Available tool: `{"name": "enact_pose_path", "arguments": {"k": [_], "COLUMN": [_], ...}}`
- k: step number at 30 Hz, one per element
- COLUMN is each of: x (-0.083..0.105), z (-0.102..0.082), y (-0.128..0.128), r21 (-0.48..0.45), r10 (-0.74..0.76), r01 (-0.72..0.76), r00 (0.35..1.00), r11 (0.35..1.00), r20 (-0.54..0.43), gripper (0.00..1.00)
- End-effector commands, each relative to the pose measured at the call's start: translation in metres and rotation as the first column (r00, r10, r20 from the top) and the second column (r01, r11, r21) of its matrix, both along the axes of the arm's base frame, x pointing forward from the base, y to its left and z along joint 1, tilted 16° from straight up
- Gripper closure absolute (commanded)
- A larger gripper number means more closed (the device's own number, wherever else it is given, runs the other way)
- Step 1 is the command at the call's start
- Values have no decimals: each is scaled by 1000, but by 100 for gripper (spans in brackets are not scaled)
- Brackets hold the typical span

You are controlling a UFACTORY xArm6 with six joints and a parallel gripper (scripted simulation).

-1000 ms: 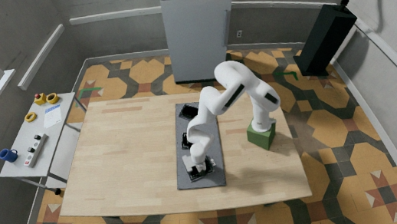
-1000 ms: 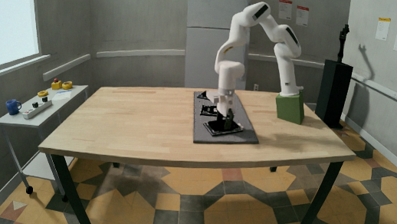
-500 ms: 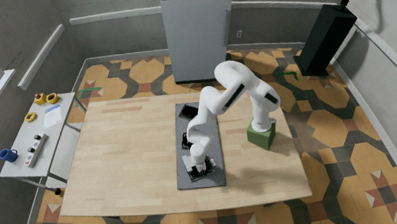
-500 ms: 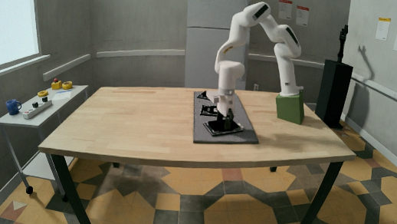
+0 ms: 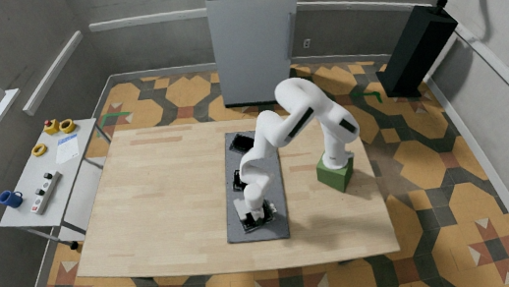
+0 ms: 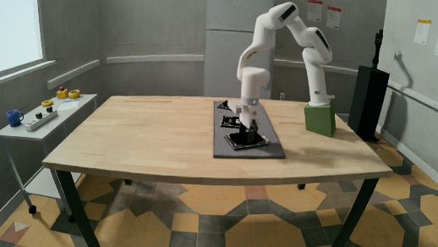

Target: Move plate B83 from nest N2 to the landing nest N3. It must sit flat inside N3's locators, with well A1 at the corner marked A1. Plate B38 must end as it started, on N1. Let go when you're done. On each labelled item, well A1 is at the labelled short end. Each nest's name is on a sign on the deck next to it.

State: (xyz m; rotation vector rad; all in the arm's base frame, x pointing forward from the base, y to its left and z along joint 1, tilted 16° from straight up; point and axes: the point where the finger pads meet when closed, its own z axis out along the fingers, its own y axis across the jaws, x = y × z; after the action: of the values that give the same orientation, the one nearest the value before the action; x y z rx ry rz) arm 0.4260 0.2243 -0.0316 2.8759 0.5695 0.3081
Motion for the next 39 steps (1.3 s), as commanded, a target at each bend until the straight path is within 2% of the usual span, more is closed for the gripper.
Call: {"name": "enact_pose_path", "arguments": {"k": [1,25,39], "x": [1,1,-1], "z": [2,2,11], "y": [1,1,3], "r21": [3,3,3], "r10": [1,1,1], "r01": [-1,-1,-1], "r00": [1000,1000,1000], "r11": [1000,1000,1000], "r20": [4,4,4], "gripper": [100,100,100]}}
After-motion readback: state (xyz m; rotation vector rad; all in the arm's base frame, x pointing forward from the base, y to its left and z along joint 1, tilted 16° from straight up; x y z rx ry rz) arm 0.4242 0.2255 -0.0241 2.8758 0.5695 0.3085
